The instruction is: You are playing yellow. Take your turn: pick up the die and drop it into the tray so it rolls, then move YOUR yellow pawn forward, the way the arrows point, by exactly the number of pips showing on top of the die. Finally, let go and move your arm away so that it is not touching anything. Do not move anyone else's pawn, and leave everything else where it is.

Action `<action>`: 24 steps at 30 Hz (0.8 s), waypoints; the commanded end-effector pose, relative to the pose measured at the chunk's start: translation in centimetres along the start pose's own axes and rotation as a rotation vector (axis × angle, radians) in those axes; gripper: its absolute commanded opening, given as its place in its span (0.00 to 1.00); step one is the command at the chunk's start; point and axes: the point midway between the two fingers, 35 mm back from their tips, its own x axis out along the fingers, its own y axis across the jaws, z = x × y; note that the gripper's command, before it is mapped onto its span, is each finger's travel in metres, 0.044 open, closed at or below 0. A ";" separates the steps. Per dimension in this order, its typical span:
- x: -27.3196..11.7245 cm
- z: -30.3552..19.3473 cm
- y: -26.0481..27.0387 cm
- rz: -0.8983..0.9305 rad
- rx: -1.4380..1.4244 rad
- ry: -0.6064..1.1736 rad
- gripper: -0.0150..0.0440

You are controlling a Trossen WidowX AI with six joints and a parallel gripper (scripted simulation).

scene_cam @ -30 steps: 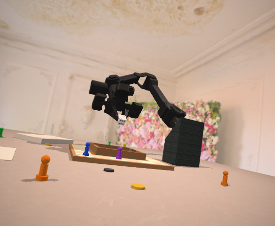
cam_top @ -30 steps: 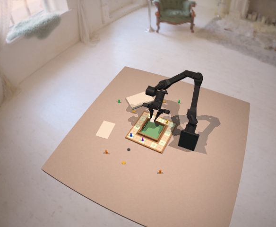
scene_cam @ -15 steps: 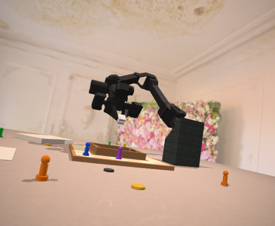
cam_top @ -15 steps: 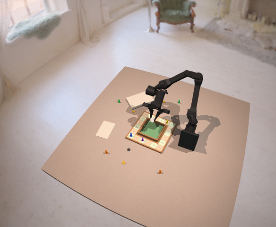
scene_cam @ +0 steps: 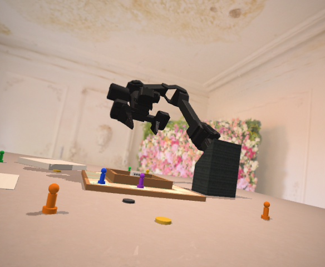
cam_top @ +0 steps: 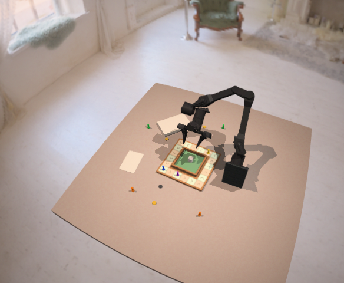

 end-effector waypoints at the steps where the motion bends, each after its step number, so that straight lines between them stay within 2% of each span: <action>1: -0.6 0.5 0.1 0.000 0.009 -0.003 1.00; 3: 0.1 0.3 0.2 0.027 0.022 0.063 1.00; 7: 3.3 -1.2 0.7 0.092 0.052 0.475 1.00; 9: 4.1 -1.6 0.5 0.058 0.035 0.694 1.00; 11: 4.4 -1.6 0.1 0.010 0.012 0.831 1.00; 17: 4.5 -1.6 0.1 0.003 0.009 0.847 1.00; 18: 4.5 -1.5 0.4 0.042 0.016 0.760 1.00; 19: 4.5 -1.5 0.4 0.042 0.016 0.760 1.00; 21: 3.9 -2.2 0.7 0.005 0.098 0.764 0.91; 24: 1.8 -4.9 2.1 -0.157 0.449 0.770 0.78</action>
